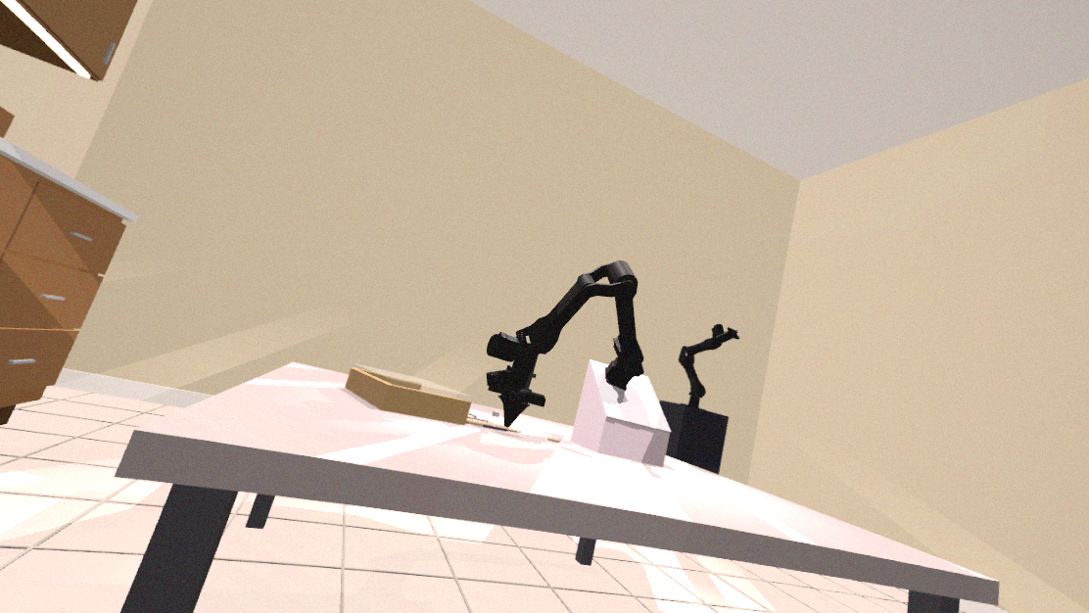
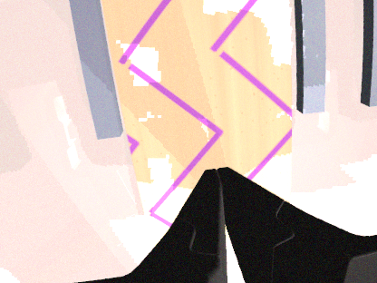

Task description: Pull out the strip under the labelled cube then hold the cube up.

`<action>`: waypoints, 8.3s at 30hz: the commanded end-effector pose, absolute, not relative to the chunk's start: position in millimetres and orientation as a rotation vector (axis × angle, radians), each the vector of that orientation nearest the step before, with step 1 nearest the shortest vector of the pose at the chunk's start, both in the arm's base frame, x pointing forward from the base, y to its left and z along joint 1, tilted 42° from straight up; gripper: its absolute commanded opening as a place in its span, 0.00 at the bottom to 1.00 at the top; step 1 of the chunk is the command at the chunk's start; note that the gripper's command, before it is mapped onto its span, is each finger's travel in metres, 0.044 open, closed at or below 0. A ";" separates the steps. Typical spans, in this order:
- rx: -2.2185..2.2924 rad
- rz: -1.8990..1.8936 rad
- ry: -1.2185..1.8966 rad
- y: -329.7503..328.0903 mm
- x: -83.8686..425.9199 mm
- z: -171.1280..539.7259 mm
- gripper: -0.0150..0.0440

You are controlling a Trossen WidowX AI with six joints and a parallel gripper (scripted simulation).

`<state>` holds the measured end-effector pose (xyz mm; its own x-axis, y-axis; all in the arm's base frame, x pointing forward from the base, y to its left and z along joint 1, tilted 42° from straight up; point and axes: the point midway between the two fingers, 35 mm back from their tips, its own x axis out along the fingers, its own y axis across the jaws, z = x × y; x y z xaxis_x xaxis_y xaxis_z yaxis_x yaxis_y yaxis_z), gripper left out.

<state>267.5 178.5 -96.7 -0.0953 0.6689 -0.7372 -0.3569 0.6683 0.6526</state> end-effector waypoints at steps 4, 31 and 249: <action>0.281 0.881 1.449 175.3 250.4 -101.7 0.25; 0.282 0.881 1.452 161.8 211.9 -108.3 0.25; 0.331 0.831 1.477 165.1 308.3 -45.3 0.25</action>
